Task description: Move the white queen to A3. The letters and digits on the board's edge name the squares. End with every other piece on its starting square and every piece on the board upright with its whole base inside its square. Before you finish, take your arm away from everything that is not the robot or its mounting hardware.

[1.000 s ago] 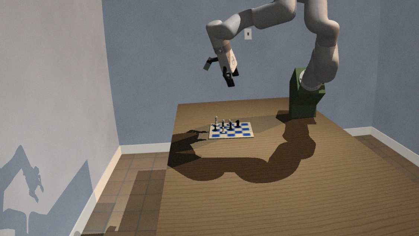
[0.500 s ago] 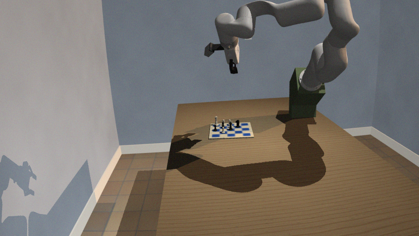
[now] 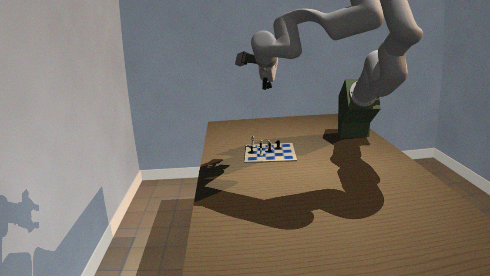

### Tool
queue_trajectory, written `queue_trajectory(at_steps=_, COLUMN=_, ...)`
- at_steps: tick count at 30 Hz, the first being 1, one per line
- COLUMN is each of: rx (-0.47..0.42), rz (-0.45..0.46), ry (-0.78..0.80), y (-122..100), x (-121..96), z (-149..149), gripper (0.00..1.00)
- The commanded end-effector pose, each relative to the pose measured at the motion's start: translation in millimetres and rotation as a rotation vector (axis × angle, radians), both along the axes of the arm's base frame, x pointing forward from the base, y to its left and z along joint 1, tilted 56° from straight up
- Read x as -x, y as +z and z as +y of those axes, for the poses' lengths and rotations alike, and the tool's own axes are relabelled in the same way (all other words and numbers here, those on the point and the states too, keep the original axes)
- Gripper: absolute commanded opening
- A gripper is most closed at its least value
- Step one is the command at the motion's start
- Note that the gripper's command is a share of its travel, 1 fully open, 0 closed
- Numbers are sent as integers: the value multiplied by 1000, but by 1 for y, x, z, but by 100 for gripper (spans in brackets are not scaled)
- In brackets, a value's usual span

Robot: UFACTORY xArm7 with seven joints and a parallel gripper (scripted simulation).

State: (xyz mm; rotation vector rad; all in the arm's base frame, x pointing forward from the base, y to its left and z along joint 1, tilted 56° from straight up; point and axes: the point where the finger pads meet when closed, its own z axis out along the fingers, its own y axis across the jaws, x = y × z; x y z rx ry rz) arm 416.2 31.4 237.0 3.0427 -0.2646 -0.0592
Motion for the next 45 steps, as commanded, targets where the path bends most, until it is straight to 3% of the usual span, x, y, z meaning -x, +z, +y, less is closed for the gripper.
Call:
queue_trajectory(at_steps=1, rx=71, rz=12, ry=-112, y=-5, x=-10, z=16, gripper=100)
queue_trajectory(at_steps=19, rx=251, rz=-47, ry=-424, y=-31, x=-33, z=80, gripper=100)
queue_trajectory(at_steps=25, rx=273, rz=-64, ry=-467, y=-35, x=-36, z=89, gripper=100)
queue_trajectory(at_steps=27, rx=311, rz=-102, ry=-549, y=-43, x=-40, z=108, gripper=100)
queue_trajectory(at_steps=45, rx=401, rz=-281, ry=-844, y=-75, x=-47, z=179, gripper=100)
